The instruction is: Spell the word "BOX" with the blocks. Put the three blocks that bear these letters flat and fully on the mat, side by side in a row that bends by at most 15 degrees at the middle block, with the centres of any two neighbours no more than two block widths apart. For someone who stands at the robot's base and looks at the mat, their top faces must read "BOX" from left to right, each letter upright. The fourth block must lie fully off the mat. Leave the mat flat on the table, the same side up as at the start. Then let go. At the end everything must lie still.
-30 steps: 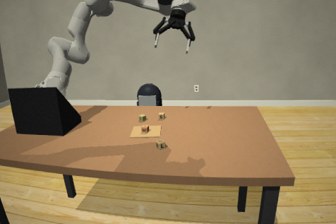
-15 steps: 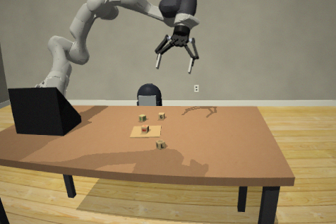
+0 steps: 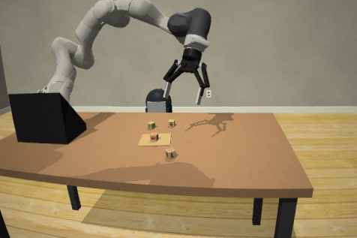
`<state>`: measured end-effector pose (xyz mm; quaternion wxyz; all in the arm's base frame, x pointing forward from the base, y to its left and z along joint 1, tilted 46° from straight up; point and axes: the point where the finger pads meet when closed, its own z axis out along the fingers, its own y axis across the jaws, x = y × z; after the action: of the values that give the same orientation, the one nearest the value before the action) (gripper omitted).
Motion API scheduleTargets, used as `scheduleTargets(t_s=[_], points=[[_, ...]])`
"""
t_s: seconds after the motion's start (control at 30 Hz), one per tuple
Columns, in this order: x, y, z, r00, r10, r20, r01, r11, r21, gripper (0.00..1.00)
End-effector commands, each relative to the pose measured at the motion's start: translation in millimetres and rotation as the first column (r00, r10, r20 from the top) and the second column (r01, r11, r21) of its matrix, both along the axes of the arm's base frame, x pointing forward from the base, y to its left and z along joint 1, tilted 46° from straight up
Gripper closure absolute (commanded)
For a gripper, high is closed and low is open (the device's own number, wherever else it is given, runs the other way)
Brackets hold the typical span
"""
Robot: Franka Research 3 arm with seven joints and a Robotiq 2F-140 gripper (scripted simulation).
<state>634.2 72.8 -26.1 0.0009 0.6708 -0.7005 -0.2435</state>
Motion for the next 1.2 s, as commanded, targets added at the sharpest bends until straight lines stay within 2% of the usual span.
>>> scheduleTargets(t_s=[0.0,0.27,0.33,0.43,0.57,1.17], points=[[-0.2,6,-27.7,0.990,-0.130,-0.046,0.129,0.991,-0.020,0.00],[-18.5,13,-93.2,0.957,-0.258,-0.132,0.255,0.966,-0.041,0.00],[-18.5,13,-93.2,0.957,-0.258,-0.132,0.255,0.966,-0.041,0.00],[-30.2,17,-125.7,0.931,-0.321,-0.175,0.315,0.947,-0.058,0.00],[-38.6,19,-146.4,0.911,-0.360,-0.201,0.353,0.933,-0.072,0.00],[-40.3,19,-150.3,0.907,-0.368,-0.207,0.360,0.930,-0.075,0.00]])
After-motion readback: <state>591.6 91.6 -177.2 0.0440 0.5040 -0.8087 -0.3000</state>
